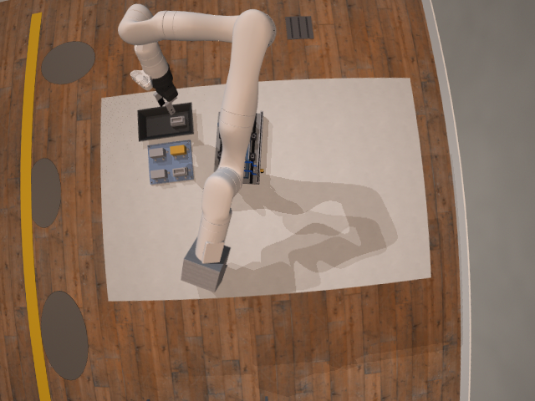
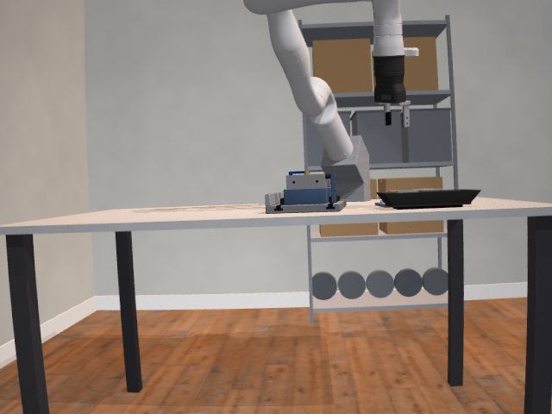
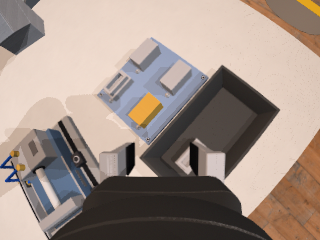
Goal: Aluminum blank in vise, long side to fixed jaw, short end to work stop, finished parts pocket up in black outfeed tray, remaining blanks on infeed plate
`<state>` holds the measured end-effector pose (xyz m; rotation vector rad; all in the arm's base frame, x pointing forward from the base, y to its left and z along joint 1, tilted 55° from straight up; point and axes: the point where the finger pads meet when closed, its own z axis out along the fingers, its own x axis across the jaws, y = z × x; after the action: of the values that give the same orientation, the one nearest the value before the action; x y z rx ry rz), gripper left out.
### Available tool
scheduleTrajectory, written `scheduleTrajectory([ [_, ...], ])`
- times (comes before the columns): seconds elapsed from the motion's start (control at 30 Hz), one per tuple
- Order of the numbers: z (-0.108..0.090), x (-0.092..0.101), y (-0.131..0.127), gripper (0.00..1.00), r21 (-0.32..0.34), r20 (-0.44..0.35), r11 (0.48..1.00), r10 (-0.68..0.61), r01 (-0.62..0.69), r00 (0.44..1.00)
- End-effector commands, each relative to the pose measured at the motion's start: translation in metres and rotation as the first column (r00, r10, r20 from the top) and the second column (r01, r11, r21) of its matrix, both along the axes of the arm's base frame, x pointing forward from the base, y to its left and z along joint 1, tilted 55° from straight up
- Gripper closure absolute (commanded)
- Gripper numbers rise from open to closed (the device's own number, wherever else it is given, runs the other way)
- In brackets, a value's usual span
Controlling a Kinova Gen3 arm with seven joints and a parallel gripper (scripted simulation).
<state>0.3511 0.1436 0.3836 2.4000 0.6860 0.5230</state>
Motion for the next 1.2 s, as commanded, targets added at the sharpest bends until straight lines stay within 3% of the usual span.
scheduleTrajectory([
  [0.0,0.0,0.0,0.001,0.0,0.001,0.001,1.0,0.001,-0.001,1.0],
  [0.6,-0.002,0.0,0.001,0.0,-0.011,-0.002,1.0,0.012,-0.012,1.0],
  [0.77,-0.041,-0.005,0.013,0.0,-0.206,-0.057,0.956,0.202,-0.21,0.978],
  [0.97,-0.081,-0.012,0.027,0.0,-0.394,-0.161,0.808,0.41,-0.439,0.898],
  [1.03,-0.09,-0.014,0.031,0.0,-0.428,-0.19,0.761,0.452,-0.487,0.872],
  [1.17,-0.091,-0.014,0.031,0.0,-0.434,-0.194,0.753,0.458,-0.495,0.867],
])
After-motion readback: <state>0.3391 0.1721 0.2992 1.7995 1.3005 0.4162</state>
